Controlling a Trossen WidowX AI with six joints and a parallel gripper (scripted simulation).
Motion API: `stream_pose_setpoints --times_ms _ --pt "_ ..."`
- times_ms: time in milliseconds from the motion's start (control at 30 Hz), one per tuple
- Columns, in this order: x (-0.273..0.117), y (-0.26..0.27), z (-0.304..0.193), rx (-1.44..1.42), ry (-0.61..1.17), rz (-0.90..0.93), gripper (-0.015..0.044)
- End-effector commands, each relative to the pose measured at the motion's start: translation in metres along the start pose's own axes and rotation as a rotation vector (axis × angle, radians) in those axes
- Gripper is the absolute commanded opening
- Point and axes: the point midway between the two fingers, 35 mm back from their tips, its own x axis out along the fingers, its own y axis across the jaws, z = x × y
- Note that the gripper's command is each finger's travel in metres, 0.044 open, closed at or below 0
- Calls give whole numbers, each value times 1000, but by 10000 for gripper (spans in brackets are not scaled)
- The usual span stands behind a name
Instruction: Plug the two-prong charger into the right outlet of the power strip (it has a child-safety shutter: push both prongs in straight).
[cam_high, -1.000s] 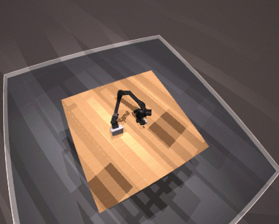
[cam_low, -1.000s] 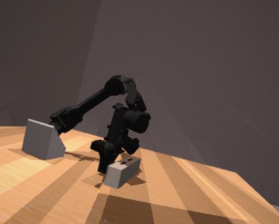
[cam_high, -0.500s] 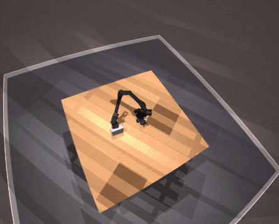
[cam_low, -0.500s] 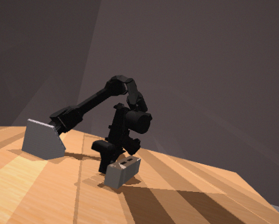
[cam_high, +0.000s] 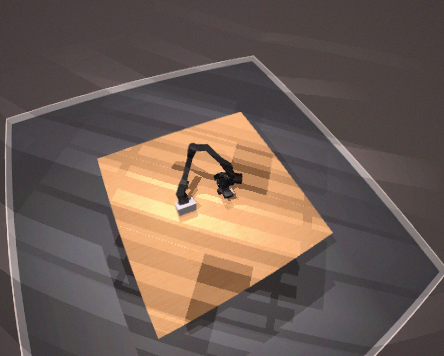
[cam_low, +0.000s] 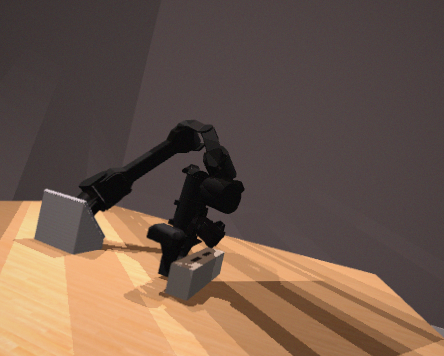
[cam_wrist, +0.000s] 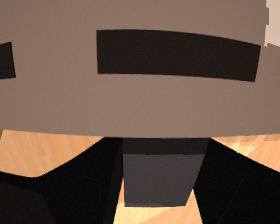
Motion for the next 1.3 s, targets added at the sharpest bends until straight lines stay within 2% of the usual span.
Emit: stream_pose_setpoints --times_ms 0,1267 --pt "0 1 8 -20 -21 -4 0" --pt "0 1 4 -20 -21 -4 0"
